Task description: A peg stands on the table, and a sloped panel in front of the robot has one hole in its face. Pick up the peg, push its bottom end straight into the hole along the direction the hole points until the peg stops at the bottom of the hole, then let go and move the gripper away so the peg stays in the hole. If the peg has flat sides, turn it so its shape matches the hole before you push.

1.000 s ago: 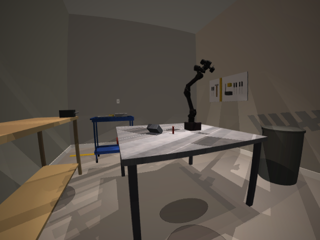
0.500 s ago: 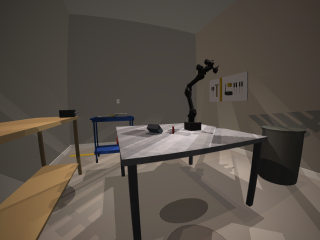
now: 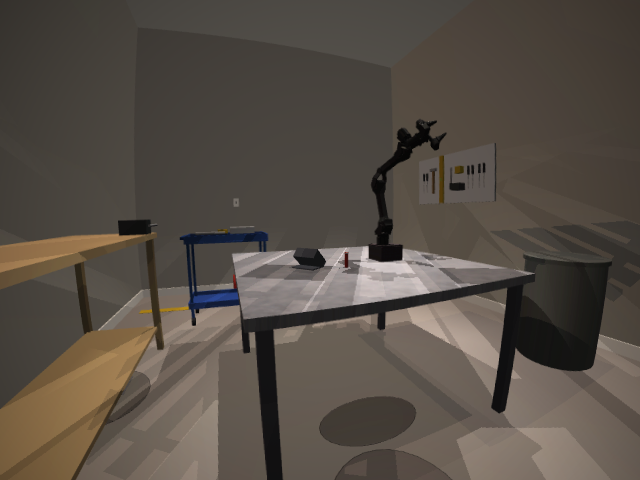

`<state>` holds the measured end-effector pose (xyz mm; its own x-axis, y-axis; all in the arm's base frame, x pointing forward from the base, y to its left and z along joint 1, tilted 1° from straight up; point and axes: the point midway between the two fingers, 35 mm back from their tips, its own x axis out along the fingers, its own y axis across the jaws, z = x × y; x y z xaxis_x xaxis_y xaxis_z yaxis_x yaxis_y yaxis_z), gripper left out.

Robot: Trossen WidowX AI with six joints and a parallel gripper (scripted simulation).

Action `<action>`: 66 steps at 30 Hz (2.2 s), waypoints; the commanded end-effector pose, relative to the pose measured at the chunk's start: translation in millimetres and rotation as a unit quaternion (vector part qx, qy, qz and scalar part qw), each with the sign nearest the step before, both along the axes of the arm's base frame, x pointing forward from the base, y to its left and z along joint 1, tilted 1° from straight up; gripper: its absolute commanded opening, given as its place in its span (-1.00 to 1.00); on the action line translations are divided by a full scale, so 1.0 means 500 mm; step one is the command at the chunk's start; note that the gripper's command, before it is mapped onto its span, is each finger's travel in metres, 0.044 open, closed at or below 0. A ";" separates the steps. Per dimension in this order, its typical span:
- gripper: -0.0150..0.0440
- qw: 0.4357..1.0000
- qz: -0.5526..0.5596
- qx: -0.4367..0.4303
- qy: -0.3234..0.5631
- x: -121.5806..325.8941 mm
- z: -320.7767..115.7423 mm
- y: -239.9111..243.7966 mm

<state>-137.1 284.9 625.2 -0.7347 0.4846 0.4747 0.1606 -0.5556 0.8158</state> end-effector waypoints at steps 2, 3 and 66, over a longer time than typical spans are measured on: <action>1.00 0.998 -0.062 -0.019 -0.013 0.042 -0.036 0.063; 1.00 0.997 -0.073 -0.023 -0.016 0.051 -0.043 0.074; 1.00 0.687 -0.540 -0.445 -0.197 0.793 -0.703 0.177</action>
